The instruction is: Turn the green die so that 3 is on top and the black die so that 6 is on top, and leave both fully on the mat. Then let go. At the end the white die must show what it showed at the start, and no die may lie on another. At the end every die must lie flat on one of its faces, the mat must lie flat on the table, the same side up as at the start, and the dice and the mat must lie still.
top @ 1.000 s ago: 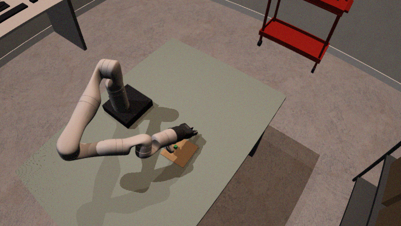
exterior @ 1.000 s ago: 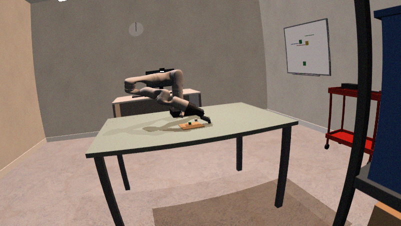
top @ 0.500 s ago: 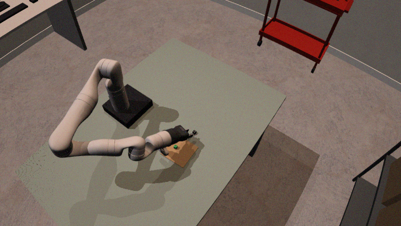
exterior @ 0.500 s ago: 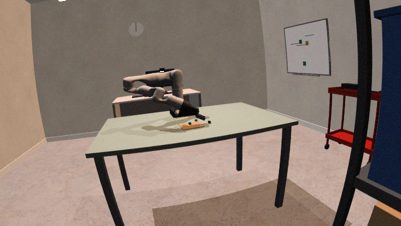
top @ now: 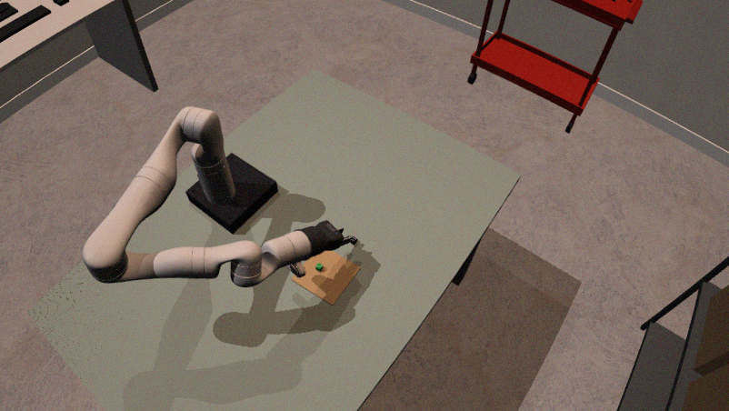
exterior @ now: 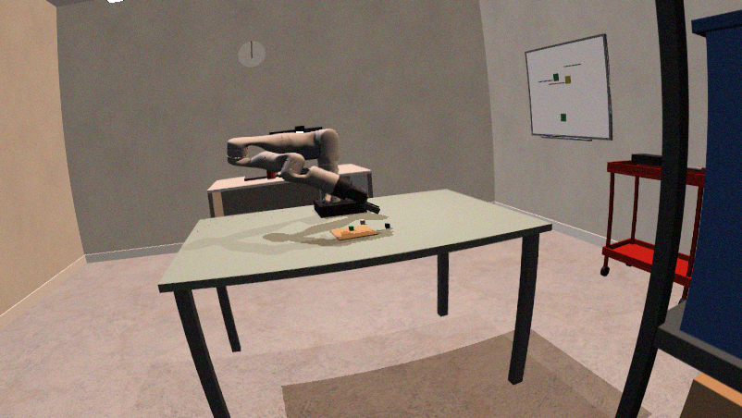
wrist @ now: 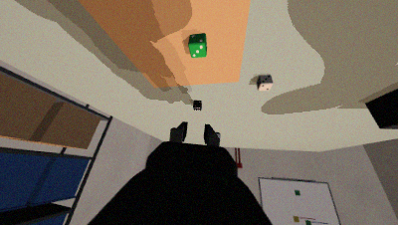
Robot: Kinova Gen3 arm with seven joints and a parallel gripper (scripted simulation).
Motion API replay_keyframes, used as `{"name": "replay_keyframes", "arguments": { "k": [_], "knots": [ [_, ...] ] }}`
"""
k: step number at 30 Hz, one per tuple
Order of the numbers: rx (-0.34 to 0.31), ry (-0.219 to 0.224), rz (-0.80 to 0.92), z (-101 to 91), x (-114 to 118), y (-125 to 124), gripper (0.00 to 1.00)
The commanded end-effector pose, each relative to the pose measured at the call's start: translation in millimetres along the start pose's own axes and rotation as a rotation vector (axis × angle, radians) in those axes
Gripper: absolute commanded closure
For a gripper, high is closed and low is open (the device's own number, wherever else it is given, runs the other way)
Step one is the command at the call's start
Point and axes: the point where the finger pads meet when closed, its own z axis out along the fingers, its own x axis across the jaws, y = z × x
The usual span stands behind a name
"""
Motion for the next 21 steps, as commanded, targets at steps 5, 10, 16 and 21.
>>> {"name": "replay_keyframes", "arguments": {
  "k": [5, 10, 16, 21],
  "knots": [
    [0.01, -0.004, -0.007, -12.8, -1.3, 17.7, 0.36],
    [0.01, -0.004, -0.007, -15.7, -1.2, 23.2, 0.36],
    [0.014, -0.004, -0.007, -15.6, -1.3, 23.4, 0.36],
    [0.033, -0.004, -0.007, -15.3, -1.4, 24.3, 0.36]
  ]
}}
